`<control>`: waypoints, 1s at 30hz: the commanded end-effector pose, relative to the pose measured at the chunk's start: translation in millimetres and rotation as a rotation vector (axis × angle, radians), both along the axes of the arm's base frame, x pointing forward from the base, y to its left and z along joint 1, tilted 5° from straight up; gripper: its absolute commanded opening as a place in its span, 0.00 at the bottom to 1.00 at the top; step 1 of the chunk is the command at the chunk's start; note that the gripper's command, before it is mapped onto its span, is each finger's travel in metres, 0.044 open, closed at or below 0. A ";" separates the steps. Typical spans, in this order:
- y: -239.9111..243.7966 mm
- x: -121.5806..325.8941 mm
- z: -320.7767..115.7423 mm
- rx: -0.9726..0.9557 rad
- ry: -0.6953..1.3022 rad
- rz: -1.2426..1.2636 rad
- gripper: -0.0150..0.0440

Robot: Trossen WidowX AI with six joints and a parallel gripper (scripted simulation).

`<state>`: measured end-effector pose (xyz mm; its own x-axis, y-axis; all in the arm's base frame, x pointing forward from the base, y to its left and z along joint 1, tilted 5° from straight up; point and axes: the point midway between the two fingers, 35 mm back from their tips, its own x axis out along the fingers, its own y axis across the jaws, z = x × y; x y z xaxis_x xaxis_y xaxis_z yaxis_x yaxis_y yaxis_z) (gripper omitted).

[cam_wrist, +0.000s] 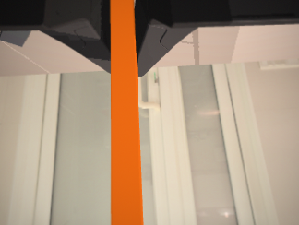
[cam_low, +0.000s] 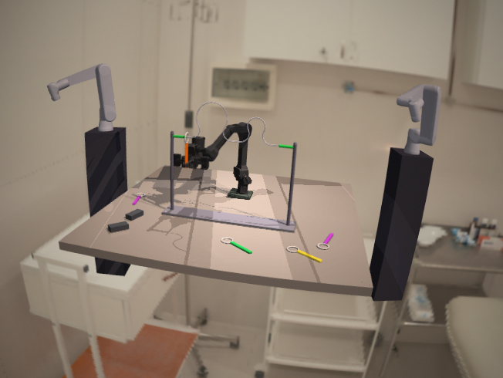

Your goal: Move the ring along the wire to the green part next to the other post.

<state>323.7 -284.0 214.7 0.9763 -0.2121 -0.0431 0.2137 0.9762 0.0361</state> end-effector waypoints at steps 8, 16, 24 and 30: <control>14.3 2.6 2.6 0.026 -0.009 -0.004 0.00; 28.7 5.7 3.5 0.079 -0.020 -0.006 0.00; 49.2 10.2 6.4 0.182 -0.041 -0.011 0.00; 65.5 13.8 10.9 0.276 -0.060 -0.015 0.00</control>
<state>336.6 -226.3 222.0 0.9759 -0.2133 -0.0463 0.2178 0.9375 0.2714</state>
